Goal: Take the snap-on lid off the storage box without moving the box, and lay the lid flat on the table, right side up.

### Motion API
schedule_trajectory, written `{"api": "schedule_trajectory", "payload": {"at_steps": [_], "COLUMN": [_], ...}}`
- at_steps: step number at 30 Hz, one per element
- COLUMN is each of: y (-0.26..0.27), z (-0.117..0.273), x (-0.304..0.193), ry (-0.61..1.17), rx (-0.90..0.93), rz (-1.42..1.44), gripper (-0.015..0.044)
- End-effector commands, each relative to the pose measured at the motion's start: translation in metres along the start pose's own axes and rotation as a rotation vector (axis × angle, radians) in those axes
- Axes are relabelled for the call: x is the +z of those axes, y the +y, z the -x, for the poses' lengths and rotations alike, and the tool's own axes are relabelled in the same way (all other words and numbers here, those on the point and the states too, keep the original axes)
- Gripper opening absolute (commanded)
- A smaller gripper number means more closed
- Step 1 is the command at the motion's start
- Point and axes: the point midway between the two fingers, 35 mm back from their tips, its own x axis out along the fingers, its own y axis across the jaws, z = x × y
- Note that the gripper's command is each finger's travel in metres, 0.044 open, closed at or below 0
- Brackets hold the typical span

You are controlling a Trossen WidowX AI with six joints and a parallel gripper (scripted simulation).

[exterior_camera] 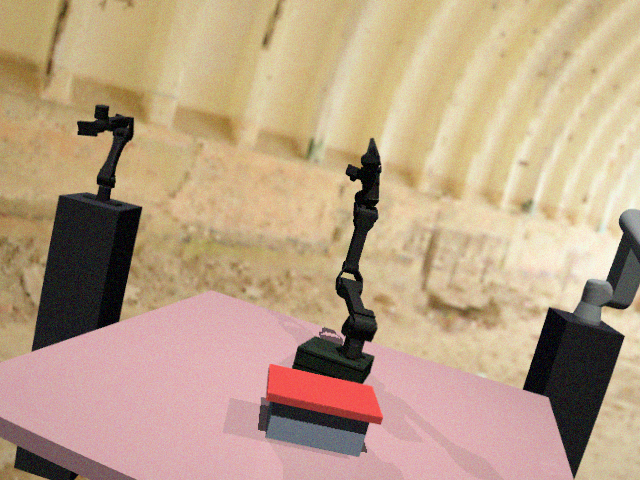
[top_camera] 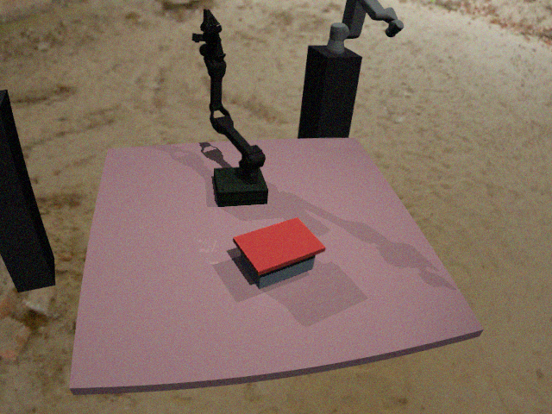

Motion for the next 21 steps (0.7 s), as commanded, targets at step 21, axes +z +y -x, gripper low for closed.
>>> {"api": "schedule_trajectory", "payload": {"at_steps": [21], "y": [-0.261], "z": [0.017], "x": [-0.121], "ry": [0.337], "rx": [-0.54], "rz": [0.31], "gripper": [0.0235]}}
